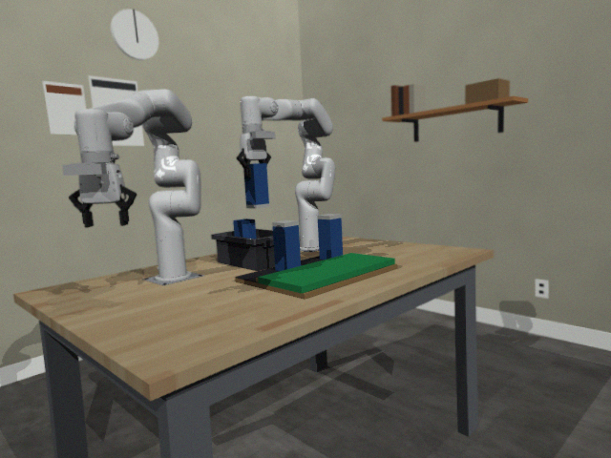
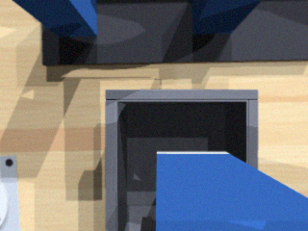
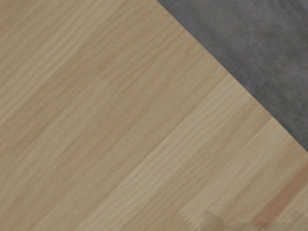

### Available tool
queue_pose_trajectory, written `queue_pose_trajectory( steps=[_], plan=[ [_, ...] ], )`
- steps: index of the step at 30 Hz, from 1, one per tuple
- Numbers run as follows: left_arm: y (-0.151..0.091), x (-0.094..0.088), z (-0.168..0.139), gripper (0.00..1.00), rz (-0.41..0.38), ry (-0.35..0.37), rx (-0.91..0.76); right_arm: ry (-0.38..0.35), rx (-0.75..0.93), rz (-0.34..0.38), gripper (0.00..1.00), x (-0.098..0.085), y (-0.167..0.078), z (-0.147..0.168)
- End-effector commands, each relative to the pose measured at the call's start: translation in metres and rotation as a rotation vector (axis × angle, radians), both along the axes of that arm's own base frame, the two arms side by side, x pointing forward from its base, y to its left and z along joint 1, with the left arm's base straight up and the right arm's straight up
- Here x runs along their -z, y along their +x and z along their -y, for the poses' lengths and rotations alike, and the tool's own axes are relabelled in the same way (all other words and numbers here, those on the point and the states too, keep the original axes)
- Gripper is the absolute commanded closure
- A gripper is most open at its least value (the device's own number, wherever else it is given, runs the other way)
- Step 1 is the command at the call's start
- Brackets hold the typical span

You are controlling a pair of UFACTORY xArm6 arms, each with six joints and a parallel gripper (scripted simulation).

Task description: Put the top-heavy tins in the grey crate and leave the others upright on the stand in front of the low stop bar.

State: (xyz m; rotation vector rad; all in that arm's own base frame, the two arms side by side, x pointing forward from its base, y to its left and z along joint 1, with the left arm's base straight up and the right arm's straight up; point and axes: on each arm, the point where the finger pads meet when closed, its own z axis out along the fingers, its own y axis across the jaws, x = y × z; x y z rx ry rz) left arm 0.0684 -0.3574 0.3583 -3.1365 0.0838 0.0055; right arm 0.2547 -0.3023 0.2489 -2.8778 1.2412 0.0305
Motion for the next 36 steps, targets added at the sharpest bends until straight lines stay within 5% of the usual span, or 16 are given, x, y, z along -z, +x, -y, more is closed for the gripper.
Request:
queue_pose_trajectory(
  steps=[1,14,36],
  plan=[
    [0.0,-0.002,0.001,1.0,0.001,-0.005,0.0,-0.003,0.0,0.003,0.0,-0.001,0.001,0.001],
    [0.001,-0.001,0.001,1.0,0.001,-0.005,-0.001,-0.003,0.0,0.003,0.0,-0.001,0.001,0.001],
    [0.0,0.051,0.001,1.0,0.003,-0.004,0.0,-0.003,0.0,0.003,0.0,-0.001,0.001,0.001]
  ],
)
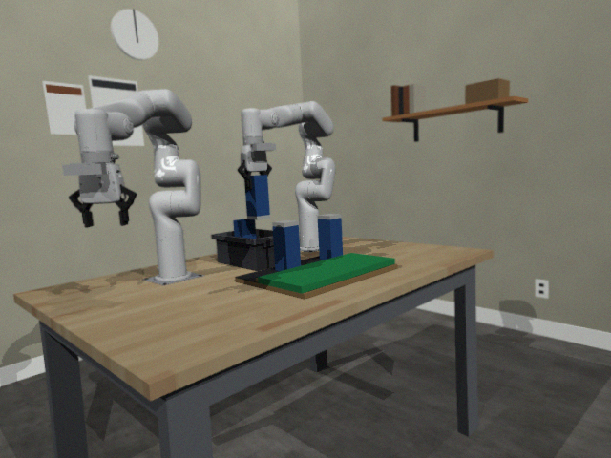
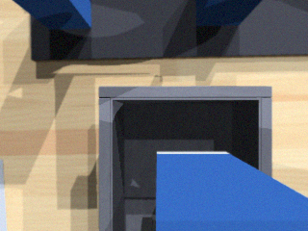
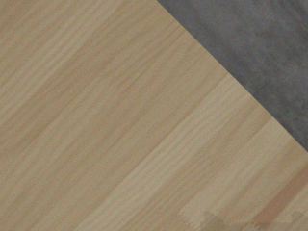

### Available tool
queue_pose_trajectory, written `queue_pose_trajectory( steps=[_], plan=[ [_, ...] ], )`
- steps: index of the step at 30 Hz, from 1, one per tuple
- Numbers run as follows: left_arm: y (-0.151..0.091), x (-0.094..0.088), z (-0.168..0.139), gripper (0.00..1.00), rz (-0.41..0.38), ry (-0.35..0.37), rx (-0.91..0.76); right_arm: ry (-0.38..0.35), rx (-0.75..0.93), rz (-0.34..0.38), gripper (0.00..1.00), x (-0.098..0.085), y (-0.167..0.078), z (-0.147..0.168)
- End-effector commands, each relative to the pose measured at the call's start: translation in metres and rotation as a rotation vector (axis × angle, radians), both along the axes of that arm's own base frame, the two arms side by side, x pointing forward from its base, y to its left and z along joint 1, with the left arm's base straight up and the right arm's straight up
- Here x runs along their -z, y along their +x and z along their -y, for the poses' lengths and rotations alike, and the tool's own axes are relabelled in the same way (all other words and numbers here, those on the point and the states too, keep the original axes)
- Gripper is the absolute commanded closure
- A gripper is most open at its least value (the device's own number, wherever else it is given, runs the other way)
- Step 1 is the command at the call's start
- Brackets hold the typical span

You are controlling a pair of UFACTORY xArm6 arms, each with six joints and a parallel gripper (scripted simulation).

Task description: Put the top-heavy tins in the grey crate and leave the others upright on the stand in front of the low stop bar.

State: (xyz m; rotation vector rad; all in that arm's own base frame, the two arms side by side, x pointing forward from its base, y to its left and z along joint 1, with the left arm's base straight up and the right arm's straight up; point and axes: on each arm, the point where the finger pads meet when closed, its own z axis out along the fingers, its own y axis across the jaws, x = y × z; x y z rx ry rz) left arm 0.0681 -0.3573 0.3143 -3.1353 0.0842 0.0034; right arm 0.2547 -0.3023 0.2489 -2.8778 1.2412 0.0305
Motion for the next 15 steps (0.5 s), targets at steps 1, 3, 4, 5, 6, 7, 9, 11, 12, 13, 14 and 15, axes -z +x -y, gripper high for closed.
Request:
queue_pose_trajectory(
  steps=[1,3,4,5,6,7,9,11,12,13,14,15],
  plan=[
    [0.0,0.01,0.001,1.0,0.001,-0.005,0.0,-0.003,0.0,0.003,0.0,-0.001,0.001,0.001],
    [0.0,0.015,0.001,1.0,0.001,-0.005,0.0,-0.003,0.0,0.003,0.0,-0.001,0.001,0.001],
    [0.0,0.018,0.001,1.0,0.001,-0.005,0.0,-0.003,0.0,0.003,0.0,-0.001,0.001,0.001],
    [0.0,0.02,0.001,1.0,0.001,-0.005,0.0,-0.003,0.0,0.003,0.0,-0.001,0.001,0.001],
    [0.0,0.023,0.001,1.0,0.001,-0.005,0.0,-0.003,0.0,0.003,0.0,-0.001,0.001,0.001],
    [0.0,0.026,0.001,1.0,0.001,-0.005,0.0,-0.003,0.0,0.003,0.0,-0.001,0.001,0.001],
    [0.0,0.031,0.001,1.0,0.001,-0.005,0.0,-0.003,0.0,0.003,0.0,-0.001,0.001,0.001],
    [0.0,0.031,0.001,1.0,0.001,-0.005,0.0,-0.003,0.0,0.003,0.0,-0.001,0.001,0.001],
    [0.0,0.033,0.001,1.0,0.001,-0.006,-0.001,-0.003,0.0,0.003,0.0,-0.001,0.001,0.001],
    [0.0,0.036,0.001,1.0,0.001,-0.006,-0.001,-0.003,0.0,0.003,0.0,-0.001,0.001,0.001],
    [0.0,0.039,0.001,1.0,0.001,-0.006,-0.001,-0.003,0.0,0.003,0.0,-0.001,0.001,0.001],
    [0.0,0.041,0.001,1.0,0.001,-0.006,-0.001,-0.003,0.0,0.003,0.0,-0.001,0.001,0.001]
  ],
)
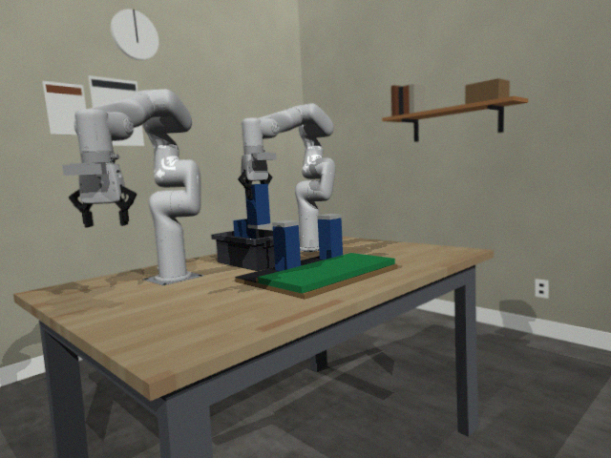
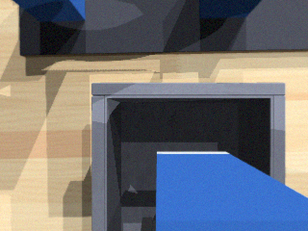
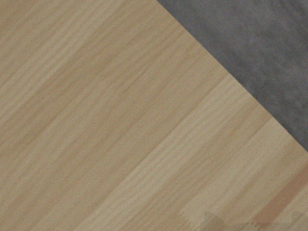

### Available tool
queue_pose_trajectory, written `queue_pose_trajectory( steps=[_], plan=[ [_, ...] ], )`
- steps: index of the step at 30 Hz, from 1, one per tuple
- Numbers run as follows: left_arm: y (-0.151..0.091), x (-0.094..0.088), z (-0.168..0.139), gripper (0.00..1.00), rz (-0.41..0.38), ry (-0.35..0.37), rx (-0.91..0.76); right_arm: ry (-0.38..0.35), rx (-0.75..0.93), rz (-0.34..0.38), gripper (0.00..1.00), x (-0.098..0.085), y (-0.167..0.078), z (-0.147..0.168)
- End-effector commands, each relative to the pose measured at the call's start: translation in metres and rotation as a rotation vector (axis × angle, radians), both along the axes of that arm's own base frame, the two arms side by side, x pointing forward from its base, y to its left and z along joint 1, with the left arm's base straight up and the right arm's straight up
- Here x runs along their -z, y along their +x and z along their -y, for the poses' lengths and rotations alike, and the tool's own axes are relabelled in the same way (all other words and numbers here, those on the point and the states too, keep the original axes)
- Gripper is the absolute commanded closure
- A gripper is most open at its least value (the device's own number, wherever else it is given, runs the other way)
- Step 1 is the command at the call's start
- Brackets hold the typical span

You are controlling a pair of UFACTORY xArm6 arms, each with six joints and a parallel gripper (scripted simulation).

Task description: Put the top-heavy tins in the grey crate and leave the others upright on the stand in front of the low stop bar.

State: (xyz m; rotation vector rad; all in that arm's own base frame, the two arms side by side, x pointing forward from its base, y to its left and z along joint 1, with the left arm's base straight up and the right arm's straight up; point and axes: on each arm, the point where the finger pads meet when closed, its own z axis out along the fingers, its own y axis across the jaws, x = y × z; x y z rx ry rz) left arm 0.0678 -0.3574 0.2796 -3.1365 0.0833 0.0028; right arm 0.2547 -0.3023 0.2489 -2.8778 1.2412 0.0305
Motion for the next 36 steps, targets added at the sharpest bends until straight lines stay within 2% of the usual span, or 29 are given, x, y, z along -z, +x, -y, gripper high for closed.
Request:
queue_pose_trajectory(
  steps=[1,36],
  plan=[
    [0.0,0.009,0.001,1.0,0.001,-0.005,0.0,-0.003,0.0,0.003,0.0,-0.001,0.001,0.001],
    [0.0,0.092,0.001,1.0,0.001,-0.004,0.0,-0.003,0.0,0.003,0.0,-0.001,0.001,0.001]
  ],
)
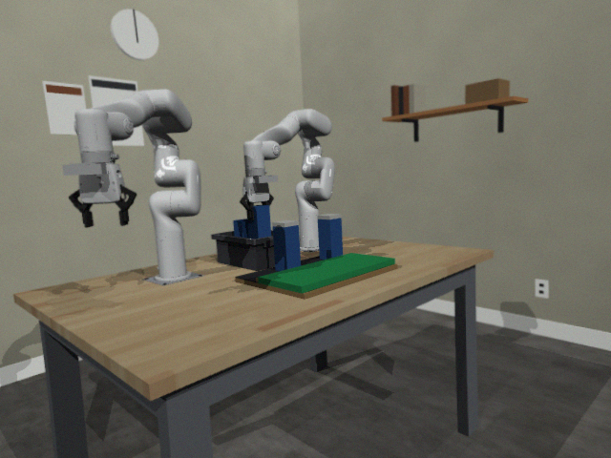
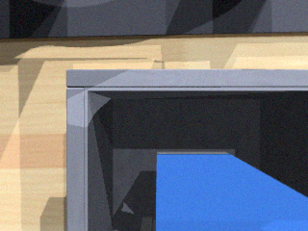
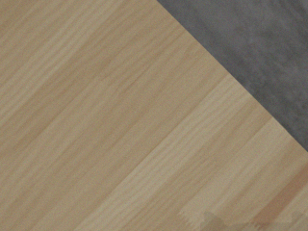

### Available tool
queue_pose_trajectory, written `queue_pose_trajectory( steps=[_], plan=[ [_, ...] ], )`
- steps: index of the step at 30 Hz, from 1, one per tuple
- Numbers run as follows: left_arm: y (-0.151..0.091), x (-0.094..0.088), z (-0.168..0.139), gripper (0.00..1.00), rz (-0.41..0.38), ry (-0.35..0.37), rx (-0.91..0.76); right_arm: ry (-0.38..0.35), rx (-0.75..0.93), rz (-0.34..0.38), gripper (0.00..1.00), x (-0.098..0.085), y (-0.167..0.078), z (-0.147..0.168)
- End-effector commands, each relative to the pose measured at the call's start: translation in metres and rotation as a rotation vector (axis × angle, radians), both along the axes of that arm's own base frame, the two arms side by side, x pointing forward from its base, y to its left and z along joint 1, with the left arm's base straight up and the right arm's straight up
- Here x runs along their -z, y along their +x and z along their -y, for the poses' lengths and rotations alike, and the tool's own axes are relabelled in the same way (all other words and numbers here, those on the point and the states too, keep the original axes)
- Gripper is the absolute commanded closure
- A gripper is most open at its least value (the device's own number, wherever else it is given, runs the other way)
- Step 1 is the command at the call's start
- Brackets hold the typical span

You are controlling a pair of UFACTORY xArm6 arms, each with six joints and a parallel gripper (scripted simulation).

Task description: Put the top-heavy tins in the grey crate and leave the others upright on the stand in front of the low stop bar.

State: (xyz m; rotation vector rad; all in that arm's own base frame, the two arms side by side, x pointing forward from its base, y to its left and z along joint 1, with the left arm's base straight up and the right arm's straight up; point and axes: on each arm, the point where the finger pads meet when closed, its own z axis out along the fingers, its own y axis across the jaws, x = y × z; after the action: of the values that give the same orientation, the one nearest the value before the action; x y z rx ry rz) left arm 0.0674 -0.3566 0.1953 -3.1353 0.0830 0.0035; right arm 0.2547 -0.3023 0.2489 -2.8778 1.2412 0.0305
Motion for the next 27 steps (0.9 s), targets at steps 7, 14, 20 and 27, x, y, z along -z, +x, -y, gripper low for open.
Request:
queue_pose_trajectory(
  steps=[7,14,20,27],
  plan=[
    [0.0,0.026,0.002,1.0,0.001,-0.005,0.0,-0.003,0.0,0.003,0.0,-0.001,0.001,0.001],
    [0.0,0.028,0.002,1.0,0.001,-0.006,-0.001,-0.003,0.0,0.003,0.0,-0.001,0.001,0.001],
    [0.0,0.028,0.002,1.0,0.001,-0.006,-0.001,-0.003,0.0,0.003,0.0,-0.001,0.001,0.001],
    [0.0,0.028,0.002,1.0,0.001,-0.006,-0.001,-0.003,0.0,0.003,0.0,-0.001,0.001,0.001]
  ],
)
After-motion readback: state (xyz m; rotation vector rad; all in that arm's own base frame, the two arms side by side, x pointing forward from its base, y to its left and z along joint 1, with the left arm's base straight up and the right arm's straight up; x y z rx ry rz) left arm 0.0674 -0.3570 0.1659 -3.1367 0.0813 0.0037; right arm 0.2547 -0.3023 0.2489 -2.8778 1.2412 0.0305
